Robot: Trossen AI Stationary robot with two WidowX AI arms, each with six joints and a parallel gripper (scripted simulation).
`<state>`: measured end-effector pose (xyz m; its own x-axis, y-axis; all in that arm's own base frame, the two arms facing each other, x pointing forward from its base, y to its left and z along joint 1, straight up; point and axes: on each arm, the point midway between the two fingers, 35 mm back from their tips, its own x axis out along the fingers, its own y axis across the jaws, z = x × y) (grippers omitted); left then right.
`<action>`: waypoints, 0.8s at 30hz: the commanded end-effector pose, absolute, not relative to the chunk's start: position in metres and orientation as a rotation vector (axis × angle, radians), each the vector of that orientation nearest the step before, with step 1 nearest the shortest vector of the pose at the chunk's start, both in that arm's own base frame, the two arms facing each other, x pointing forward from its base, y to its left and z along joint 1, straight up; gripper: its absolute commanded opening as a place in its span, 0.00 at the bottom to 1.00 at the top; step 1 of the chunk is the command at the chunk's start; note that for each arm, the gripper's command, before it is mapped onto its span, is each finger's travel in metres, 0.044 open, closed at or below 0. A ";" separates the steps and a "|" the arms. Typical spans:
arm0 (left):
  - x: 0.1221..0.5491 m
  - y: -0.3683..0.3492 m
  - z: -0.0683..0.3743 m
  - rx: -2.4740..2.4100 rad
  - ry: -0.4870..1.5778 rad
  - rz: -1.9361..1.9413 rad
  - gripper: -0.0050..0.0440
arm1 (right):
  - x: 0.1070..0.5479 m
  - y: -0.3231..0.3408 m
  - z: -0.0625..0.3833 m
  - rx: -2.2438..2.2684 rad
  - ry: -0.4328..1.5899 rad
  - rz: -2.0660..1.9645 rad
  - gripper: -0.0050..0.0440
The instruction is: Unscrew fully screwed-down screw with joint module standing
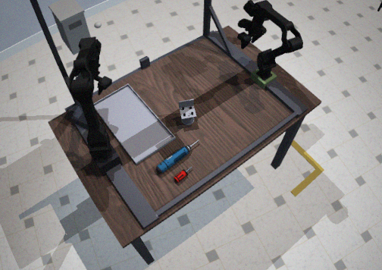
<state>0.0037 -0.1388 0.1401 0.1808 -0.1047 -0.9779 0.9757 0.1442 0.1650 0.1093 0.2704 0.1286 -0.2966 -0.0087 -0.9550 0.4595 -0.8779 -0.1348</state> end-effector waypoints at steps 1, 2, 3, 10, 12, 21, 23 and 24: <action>0.003 -0.140 0.143 1.092 1.052 -1.045 1.00 | 0.110 0.272 0.134 1.668 0.584 -2.235 1.00; 0.003 -0.140 0.143 1.092 1.052 -1.045 1.00 | 0.110 0.272 0.134 1.668 0.584 -2.235 1.00; 0.003 -0.140 0.143 1.092 1.052 -1.045 1.00 | 0.110 0.272 0.134 1.668 0.584 -2.235 1.00; 0.003 -0.140 0.143 1.092 1.052 -1.045 1.00 | 0.110 0.272 0.134 1.668 0.584 -2.235 1.00; 0.003 -0.140 0.143 1.092 1.052 -1.045 1.00 | 0.110 0.272 0.134 1.668 0.584 -2.235 1.00; 0.007 -0.138 0.141 1.091 1.047 -1.034 1.00 | 0.112 0.267 0.136 1.698 0.561 -2.253 1.00; 0.013 -0.136 0.141 1.073 1.038 -1.019 1.00 | 0.120 0.260 0.138 1.758 0.508 -2.288 1.00; 0.017 -0.135 0.141 1.060 1.032 -1.008 1.00 | 0.124 0.256 0.139 1.800 0.470 -2.315 1.00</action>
